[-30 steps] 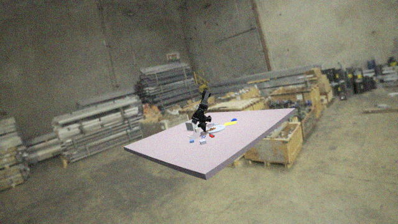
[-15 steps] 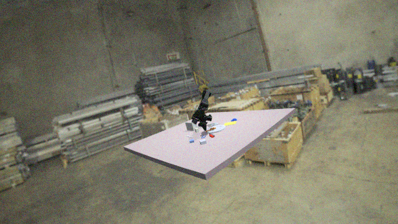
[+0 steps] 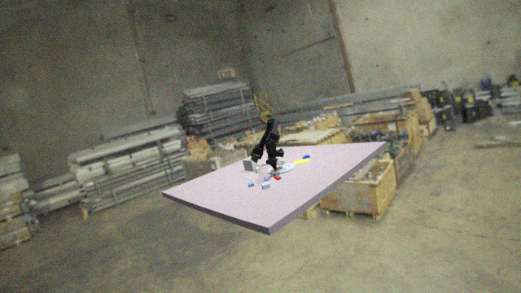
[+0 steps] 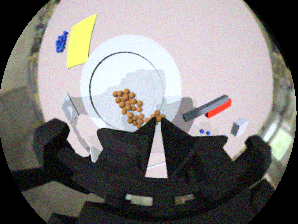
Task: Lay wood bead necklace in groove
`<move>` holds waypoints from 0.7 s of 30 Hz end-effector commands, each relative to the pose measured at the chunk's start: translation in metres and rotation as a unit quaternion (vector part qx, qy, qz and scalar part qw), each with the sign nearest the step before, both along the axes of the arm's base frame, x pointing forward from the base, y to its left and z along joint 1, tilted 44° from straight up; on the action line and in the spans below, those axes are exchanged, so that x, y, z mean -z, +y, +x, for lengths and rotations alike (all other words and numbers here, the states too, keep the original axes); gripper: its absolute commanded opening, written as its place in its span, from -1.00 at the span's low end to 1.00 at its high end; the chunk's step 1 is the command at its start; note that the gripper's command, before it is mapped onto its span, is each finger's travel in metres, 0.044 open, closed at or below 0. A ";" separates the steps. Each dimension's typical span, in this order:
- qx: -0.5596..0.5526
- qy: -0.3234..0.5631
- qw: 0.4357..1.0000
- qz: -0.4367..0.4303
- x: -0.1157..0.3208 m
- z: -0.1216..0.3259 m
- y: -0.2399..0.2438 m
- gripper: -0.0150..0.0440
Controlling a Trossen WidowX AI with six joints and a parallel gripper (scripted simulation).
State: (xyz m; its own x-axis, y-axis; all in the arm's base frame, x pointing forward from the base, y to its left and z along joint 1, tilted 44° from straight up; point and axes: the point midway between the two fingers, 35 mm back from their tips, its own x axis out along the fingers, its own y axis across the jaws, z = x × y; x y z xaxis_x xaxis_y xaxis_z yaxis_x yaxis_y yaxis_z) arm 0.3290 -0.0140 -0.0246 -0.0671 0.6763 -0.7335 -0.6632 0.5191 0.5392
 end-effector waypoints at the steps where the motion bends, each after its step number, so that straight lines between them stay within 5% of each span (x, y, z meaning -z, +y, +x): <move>1: 0.001 0.001 1.000 0.003 -0.006 0.009 0.008 -0.49; 21: 0.001 -0.004 1.000 0.003 -0.006 0.018 0.019 -0.40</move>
